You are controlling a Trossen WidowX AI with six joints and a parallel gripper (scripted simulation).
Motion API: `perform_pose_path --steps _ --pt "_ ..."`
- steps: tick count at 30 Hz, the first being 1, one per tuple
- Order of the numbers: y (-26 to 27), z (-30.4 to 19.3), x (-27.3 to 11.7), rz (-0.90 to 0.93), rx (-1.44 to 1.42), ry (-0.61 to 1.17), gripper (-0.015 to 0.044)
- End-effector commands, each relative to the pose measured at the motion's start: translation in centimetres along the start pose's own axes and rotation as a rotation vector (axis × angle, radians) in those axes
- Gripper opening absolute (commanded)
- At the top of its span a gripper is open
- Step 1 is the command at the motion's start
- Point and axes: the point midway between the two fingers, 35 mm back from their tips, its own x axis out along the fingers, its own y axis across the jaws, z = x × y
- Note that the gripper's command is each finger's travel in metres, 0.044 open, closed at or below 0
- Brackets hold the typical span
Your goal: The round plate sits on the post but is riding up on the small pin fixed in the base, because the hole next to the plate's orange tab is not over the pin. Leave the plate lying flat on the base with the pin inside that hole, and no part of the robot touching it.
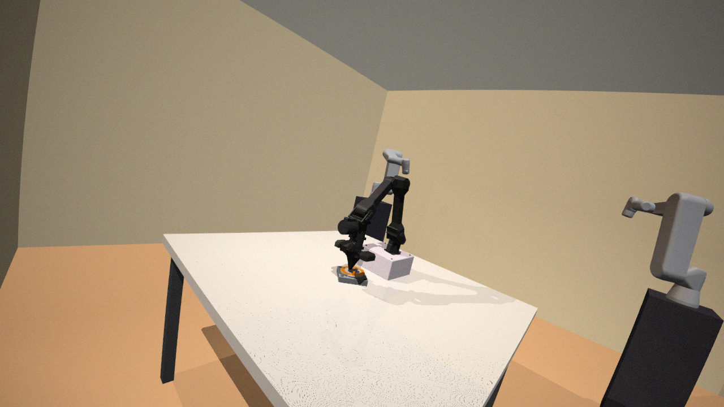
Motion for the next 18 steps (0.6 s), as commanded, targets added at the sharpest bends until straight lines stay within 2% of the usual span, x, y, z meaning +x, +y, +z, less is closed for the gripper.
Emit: perform_pose_path --steps 1,18 --pt "0.0 -0.5 1.6 -0.005 0.004 0.011 0.0" --pt "1.6 -2.0 1.7 -0.004 0.004 0.013 0.0"
